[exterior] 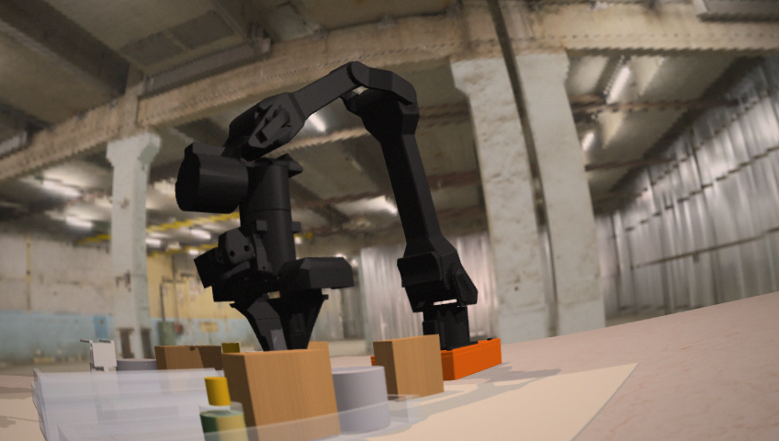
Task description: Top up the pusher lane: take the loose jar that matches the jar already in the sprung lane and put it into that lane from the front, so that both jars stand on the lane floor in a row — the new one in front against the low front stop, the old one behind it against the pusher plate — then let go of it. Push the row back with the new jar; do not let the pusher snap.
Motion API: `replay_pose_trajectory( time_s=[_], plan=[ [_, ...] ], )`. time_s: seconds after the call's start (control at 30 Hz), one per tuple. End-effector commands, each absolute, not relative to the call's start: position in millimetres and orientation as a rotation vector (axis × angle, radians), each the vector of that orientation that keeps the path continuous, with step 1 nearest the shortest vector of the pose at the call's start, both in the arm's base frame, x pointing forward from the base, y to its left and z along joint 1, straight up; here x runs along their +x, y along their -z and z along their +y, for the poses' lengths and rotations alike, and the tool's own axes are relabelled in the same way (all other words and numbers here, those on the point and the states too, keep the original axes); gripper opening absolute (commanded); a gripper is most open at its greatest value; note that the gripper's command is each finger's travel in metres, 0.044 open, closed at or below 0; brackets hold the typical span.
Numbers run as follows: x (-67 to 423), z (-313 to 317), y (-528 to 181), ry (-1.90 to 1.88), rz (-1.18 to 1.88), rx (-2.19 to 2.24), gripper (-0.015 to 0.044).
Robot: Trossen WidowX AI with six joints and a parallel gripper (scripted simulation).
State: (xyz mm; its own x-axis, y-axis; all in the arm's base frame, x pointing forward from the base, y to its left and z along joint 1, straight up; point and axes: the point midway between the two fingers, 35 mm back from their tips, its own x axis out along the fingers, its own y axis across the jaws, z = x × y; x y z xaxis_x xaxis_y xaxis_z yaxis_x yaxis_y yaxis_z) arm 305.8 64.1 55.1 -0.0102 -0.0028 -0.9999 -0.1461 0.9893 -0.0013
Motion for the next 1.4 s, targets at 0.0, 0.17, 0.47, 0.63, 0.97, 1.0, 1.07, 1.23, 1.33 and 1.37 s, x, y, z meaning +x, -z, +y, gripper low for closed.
replay_pose_trajectory(
  time_s=[0.0,0.17,0.47,0.63,0.97,1.0,1.07,1.23,1.33,1.37],
  plan=[
    [318,66,-62,-0.120,1.537,-0.113,0.0000],
    [320,67,-62,-0.120,1.537,-0.113,0.0000],
    [324,67,-63,-0.120,1.537,-0.113,0.0000],
    [326,67,-63,-0.120,1.537,-0.113,0.0000],
    [329,68,-64,-0.120,1.536,-0.113,0.0000],
    [329,68,-64,-0.120,1.536,-0.113,0.0000],
    [329,68,-64,-0.120,1.536,-0.113,0.0000],
    [329,68,-64,-0.120,1.536,-0.113,0.0000],
    [329,68,-64,-0.120,1.536,-0.113,0.0000],
    [329,68,-64,-0.120,1.536,-0.113,0.0000]
  ],
)
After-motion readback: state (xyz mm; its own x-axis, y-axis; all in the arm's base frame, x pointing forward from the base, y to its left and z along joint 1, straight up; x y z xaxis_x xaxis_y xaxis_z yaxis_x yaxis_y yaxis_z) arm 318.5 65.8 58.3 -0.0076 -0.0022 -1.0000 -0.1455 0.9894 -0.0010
